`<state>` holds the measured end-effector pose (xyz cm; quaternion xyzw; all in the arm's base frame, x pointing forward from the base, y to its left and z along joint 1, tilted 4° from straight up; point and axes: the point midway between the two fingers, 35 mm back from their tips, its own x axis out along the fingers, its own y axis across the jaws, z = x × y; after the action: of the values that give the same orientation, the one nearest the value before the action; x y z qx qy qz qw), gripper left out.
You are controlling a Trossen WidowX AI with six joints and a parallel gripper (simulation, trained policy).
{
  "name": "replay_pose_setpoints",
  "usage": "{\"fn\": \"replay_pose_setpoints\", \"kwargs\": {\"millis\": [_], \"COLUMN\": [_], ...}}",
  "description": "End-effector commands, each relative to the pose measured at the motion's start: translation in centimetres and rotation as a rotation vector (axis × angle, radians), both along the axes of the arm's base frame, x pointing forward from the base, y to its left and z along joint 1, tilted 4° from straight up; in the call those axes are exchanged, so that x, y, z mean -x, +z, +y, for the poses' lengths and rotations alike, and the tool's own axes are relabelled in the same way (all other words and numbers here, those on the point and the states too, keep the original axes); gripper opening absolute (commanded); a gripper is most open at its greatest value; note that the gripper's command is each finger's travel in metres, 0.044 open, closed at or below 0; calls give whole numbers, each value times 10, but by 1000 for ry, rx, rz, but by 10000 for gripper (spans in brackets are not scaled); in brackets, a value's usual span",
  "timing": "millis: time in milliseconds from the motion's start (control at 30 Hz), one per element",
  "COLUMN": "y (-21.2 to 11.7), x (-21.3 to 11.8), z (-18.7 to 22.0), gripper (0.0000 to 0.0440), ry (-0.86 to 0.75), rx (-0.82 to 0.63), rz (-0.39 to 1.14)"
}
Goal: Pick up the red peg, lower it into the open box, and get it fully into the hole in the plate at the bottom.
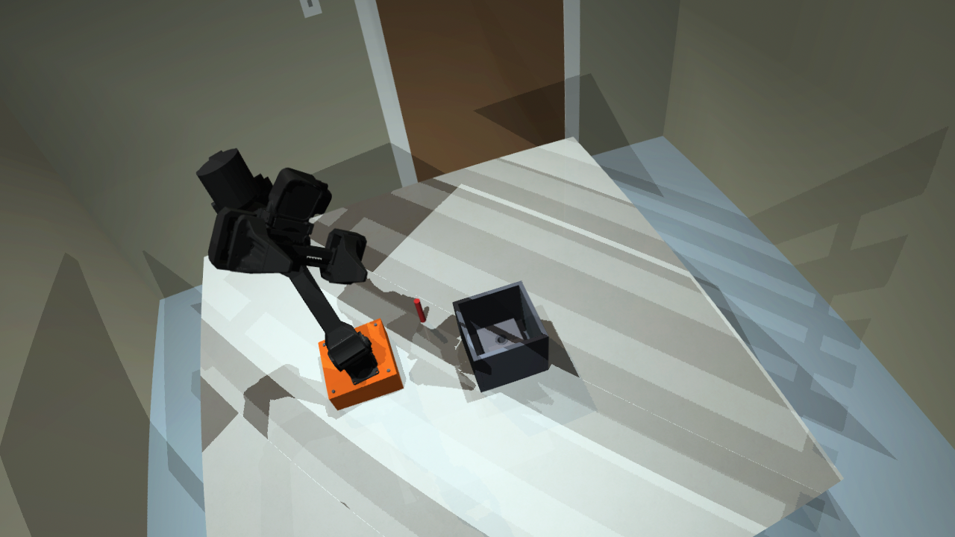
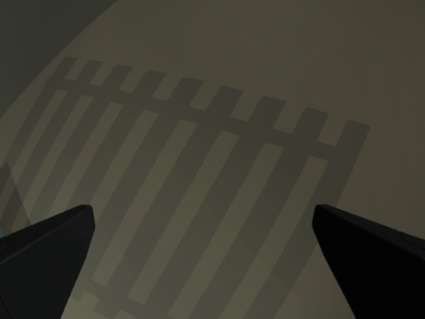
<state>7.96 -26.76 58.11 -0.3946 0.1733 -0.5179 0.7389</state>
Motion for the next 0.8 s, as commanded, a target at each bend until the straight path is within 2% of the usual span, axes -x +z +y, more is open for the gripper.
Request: {"fn": "replay_pose_setpoints", "kwargs": {"millis": [0,767], "y": [-8,-55], "x": [-17,-106], "z": [2,40], "gripper": [440,440], "ry": [57,334], "rx": [-76,-545], "rz": [-103,-549]}}
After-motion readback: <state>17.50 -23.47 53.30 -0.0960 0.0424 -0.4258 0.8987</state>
